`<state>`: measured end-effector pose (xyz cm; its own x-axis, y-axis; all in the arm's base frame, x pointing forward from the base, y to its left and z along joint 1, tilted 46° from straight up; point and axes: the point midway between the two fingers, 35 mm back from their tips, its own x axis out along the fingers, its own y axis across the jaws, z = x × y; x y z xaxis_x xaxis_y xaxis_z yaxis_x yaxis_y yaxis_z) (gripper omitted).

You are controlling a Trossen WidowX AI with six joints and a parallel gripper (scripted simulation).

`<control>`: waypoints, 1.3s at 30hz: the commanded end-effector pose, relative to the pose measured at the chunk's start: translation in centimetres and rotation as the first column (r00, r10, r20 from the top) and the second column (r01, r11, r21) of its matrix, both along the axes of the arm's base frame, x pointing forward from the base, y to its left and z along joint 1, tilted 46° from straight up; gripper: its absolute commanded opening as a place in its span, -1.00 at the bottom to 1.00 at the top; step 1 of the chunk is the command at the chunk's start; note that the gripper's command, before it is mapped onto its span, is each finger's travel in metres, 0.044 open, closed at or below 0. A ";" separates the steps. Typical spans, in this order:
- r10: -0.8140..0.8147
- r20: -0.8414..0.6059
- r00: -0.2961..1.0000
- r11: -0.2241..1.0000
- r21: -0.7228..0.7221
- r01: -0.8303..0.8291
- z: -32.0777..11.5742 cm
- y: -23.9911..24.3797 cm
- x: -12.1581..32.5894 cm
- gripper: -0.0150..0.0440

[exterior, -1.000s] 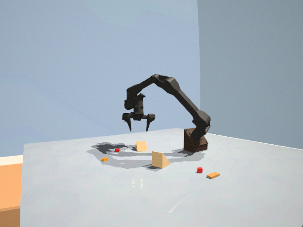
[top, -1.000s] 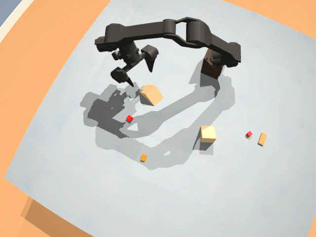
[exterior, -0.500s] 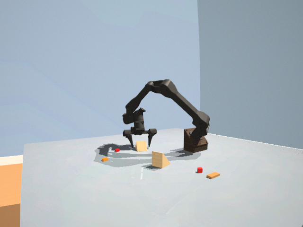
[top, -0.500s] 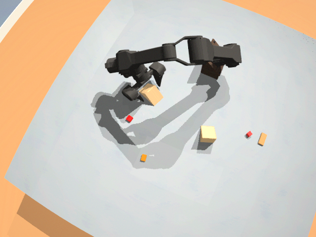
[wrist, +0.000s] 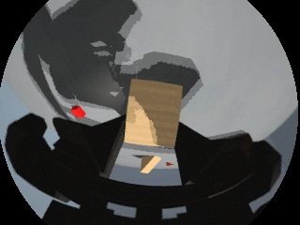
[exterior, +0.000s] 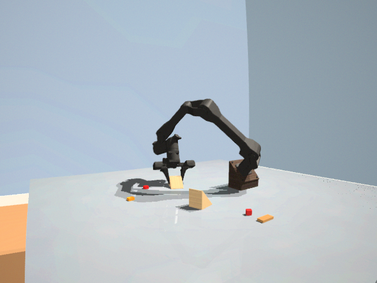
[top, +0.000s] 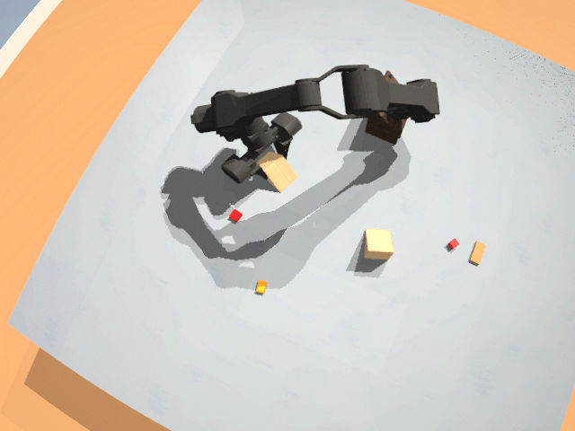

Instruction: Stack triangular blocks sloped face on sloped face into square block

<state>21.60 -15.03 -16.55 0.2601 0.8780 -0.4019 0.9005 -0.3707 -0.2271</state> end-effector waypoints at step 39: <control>0.096 0.243 0.965 0.991 -0.118 -0.069 6.9 -6.7 -1.2 -0.49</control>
